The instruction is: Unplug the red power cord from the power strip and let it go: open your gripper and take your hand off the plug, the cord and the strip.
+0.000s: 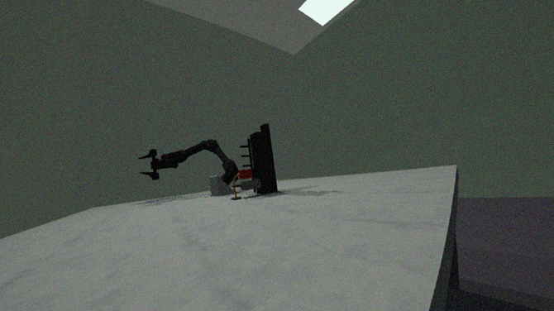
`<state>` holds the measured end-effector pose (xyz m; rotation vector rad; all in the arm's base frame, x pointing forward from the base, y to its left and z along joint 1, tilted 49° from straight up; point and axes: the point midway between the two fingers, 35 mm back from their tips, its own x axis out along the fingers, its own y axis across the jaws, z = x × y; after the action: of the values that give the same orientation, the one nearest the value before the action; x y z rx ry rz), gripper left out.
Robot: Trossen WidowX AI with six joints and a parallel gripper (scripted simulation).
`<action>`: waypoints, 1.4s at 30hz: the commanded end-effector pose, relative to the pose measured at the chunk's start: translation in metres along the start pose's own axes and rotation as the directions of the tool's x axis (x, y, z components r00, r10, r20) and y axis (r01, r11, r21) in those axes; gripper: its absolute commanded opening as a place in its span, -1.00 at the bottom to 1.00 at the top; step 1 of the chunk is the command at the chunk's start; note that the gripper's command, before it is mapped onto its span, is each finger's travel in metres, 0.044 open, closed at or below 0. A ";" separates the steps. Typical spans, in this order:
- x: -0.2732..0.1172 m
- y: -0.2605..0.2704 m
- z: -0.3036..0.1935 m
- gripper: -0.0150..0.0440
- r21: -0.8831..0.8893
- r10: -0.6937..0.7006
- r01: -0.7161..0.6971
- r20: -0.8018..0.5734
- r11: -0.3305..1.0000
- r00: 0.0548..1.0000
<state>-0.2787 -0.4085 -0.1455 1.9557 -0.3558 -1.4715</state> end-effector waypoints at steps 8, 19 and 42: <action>0.034 0.038 -0.073 0.15 -0.114 -0.098 0.082 -0.149 0.990 0.984; 0.075 0.088 -0.249 0.05 -0.335 -0.337 0.206 -0.401 0.920 0.852; -0.047 -0.007 -0.622 0.05 -0.889 -0.936 0.312 -0.279 0.336 0.213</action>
<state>0.2735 -0.2062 -0.0302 1.9202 1.4243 -0.7034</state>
